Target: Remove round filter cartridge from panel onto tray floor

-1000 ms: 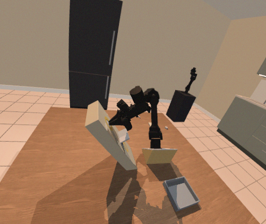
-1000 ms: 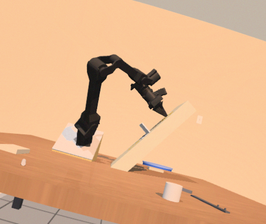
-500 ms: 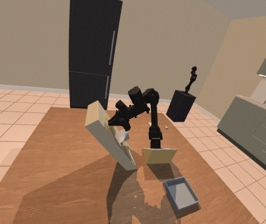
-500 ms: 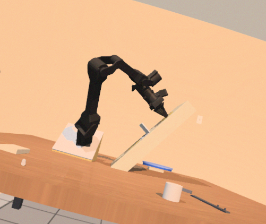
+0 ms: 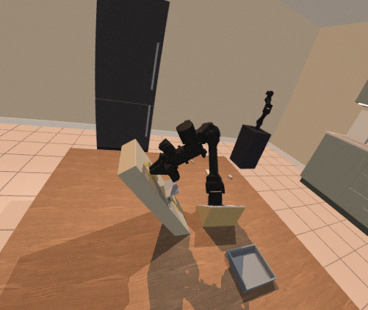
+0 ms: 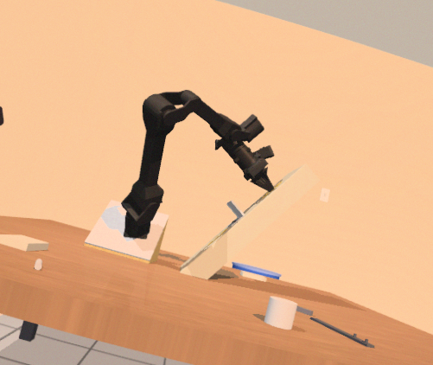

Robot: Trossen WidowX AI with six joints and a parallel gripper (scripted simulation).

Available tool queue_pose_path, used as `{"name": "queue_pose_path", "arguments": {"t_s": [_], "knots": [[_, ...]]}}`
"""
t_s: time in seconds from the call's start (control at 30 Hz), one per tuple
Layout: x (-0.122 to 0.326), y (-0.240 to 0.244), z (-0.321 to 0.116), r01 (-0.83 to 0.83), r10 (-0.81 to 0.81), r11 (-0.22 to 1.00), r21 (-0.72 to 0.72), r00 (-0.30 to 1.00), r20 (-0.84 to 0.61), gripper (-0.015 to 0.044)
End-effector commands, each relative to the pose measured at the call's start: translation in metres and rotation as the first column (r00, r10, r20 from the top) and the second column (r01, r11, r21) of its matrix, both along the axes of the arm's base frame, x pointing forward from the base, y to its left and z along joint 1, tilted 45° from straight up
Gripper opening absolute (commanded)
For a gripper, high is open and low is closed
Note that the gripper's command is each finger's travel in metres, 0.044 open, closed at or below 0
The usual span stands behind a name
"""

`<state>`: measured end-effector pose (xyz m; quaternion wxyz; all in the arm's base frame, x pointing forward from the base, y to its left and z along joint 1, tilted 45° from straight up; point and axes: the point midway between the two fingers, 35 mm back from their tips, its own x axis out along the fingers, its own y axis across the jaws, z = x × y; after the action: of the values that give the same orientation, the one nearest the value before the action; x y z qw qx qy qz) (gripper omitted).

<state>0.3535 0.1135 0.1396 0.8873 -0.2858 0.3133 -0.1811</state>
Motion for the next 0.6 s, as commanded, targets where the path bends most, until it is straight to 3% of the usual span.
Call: {"name": "queue_pose_path", "arguments": {"t_s": [0.0,0.3,0.57], "knots": [[0.0031,-0.0027,-0.0029,0.003,-0.002,1.0,0.001,1.0,-0.006,0.0098],[0.0046,-0.0037,-0.0038,0.003,-0.002,1.0,0.001,1.0,-0.006,0.0098],[0.0015,-0.0009,-0.001,-0.002,0.002,1.0,-0.001,1.0,0.0,0.0044]]}}
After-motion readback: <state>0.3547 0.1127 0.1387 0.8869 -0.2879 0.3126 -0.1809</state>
